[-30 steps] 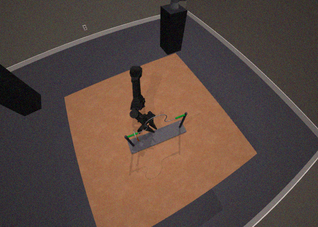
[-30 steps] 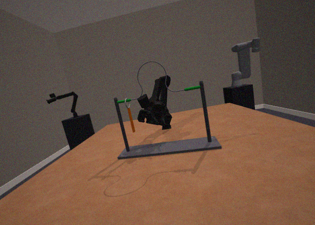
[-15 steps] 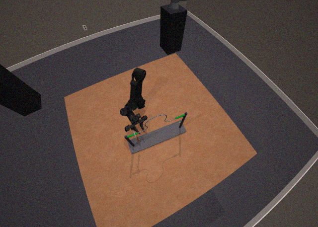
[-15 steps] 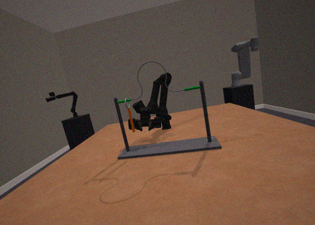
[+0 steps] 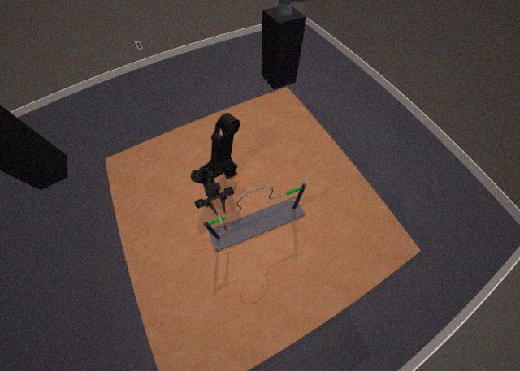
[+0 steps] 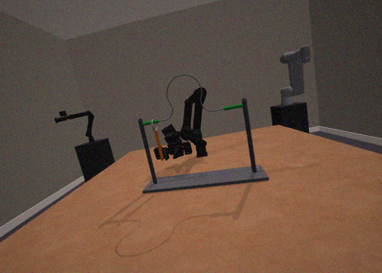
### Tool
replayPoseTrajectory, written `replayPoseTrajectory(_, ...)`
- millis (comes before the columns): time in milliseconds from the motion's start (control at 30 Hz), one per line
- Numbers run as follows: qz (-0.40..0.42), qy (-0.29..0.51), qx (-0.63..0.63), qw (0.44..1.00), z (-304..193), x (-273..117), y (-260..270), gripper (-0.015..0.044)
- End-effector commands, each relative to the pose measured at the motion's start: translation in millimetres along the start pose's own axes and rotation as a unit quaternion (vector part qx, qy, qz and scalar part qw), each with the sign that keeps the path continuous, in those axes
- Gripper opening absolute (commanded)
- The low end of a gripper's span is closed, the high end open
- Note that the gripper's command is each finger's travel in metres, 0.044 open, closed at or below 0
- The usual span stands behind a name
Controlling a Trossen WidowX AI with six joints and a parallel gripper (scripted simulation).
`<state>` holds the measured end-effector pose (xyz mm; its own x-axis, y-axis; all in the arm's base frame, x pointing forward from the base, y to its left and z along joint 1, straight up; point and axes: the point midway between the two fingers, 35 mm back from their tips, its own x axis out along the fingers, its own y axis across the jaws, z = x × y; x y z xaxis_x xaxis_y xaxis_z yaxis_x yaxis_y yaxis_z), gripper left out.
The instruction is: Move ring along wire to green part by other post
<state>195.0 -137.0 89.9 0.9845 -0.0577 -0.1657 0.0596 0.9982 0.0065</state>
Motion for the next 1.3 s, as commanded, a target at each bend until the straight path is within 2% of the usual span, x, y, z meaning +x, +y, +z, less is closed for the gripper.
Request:
replayPoseTrajectory(0, -0.006, -0.003, -0.001, 1.0, 6, 5, -2, 0.016)
replayPoseTrajectory(367, -0.019, -0.044, -0.007, 0.999, 50, 38, 0, 0.016)
replayPoseTrajectory(1267, -0.019, -0.045, -0.007, 0.999, 57, 68, -5, 0.016)
